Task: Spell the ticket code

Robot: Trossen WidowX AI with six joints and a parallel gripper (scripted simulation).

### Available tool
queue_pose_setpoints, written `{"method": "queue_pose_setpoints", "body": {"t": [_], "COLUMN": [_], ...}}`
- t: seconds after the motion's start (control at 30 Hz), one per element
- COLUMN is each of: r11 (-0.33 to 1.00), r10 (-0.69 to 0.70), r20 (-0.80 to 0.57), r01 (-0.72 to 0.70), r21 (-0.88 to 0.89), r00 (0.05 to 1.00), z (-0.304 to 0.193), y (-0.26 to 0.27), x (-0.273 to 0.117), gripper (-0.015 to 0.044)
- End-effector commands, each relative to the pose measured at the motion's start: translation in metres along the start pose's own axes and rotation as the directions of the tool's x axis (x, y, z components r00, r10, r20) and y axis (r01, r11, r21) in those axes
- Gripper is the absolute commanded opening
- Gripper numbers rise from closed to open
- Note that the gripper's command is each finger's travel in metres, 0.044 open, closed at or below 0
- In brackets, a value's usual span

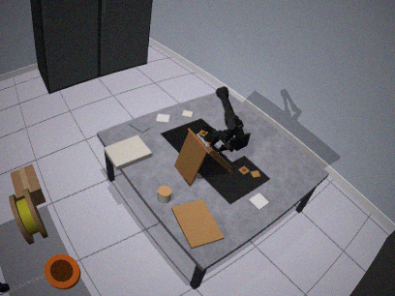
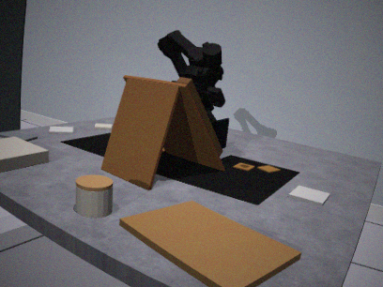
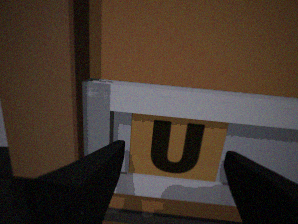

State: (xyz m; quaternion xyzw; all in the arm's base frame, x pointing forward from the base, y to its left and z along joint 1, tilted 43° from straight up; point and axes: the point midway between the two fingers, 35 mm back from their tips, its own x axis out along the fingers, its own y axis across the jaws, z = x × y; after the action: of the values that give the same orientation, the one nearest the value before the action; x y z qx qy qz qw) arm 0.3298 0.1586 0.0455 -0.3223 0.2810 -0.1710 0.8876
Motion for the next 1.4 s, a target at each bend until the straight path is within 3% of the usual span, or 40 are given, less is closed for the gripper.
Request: {"method": "queue_pose_setpoints", "body": {"t": [0.0,1.37], "r11": [1.000,1.000], "r10": [0.000,0.001], "r20": [0.007,0.005], "r01": [0.000,-0.001], "r21": [0.006,0.006], "r00": [1.000,1.000], "z": [0.003,-0.005], "y": [0.001,0.001], "x": [-0.006,-0.030], "gripper": [0.0295,0.0295]}}
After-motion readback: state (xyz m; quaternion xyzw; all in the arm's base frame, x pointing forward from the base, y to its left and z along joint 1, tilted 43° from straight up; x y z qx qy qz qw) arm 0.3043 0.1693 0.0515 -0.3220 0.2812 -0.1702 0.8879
